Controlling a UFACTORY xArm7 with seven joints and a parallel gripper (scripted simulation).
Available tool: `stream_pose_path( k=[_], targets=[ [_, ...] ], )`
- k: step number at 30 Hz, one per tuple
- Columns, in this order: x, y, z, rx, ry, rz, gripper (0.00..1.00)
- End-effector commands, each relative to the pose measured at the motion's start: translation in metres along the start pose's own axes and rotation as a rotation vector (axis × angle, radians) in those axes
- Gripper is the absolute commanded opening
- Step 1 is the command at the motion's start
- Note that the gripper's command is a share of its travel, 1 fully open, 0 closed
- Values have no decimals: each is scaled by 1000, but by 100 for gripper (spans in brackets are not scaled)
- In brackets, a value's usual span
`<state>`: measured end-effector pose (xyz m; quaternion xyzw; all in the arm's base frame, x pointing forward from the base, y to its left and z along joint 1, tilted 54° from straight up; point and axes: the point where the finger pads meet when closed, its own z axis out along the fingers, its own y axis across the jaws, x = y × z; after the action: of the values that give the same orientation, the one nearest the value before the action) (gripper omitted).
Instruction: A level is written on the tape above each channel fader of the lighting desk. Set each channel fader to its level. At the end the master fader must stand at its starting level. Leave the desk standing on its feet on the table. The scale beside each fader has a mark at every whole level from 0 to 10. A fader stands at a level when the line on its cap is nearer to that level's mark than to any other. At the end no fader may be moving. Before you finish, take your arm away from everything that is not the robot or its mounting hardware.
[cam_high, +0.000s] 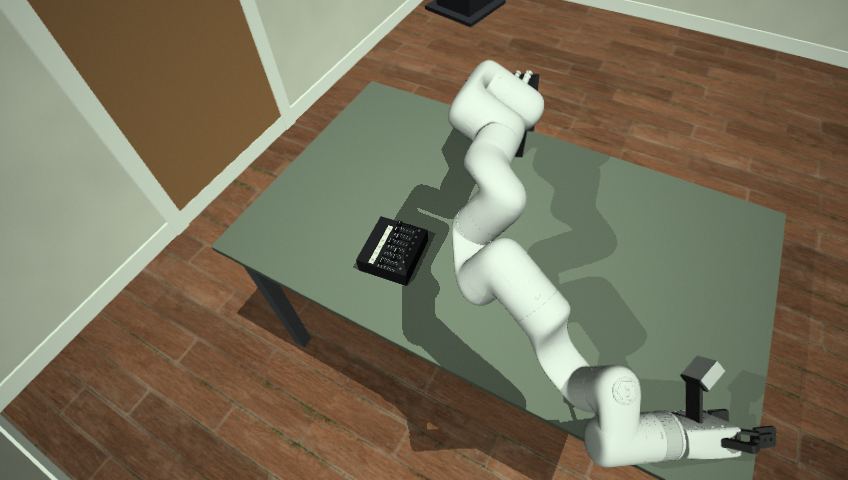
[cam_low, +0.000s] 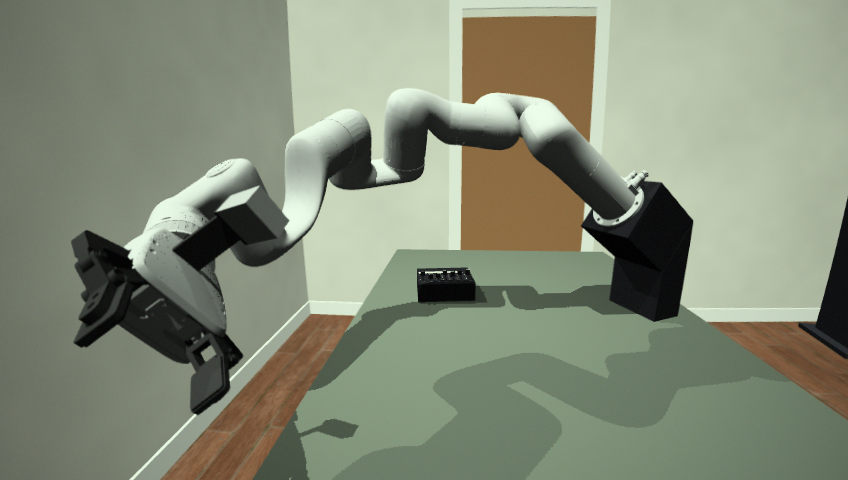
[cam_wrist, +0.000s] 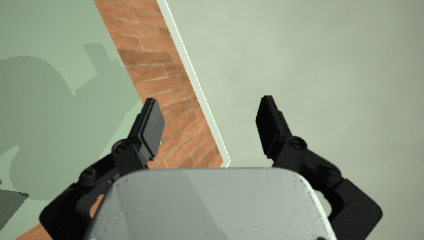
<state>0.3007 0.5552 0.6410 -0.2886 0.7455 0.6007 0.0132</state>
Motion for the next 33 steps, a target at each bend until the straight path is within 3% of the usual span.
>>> stream_pose_path(
  k=[1,22,33],
  targets=[
    [1,3,0,-1,1,-4,100],
    [2,1,-2,3,1,-8,100],
    [25,-29,-33,91,20,-79,100]
  ],
)
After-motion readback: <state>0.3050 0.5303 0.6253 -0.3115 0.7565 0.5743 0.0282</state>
